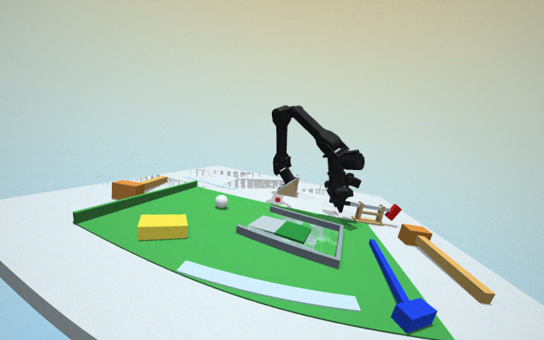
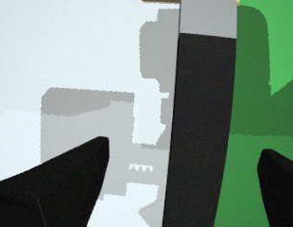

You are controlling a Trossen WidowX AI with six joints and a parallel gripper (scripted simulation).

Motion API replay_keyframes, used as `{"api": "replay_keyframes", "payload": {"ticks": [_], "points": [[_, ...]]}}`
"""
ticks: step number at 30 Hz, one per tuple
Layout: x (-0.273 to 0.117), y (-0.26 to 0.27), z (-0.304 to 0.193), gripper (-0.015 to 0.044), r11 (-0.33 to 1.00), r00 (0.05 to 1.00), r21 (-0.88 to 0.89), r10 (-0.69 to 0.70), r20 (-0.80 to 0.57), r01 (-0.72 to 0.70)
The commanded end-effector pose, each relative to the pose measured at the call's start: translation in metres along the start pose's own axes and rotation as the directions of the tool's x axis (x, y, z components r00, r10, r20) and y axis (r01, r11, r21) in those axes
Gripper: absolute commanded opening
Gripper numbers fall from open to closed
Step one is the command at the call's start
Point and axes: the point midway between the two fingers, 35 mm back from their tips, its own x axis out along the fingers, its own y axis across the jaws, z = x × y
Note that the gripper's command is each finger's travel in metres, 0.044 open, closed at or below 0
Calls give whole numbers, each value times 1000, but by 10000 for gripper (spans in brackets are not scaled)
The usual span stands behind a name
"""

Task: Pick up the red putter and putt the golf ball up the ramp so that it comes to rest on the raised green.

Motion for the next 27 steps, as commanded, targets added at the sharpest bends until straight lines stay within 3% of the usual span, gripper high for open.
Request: {"api": "replay_keyframes", "payload": {"ticks": [1,8,16,27], "points": [[0,0,0,230,1000,1000,0,0,0,0],[0,0,0,46,1000,1000,0,0,0,0],[-6,-1,2,0,1000,1000,0,0,1,0],[-69,-3,22,0,1000,1000,-1,1,4,-1]]}}
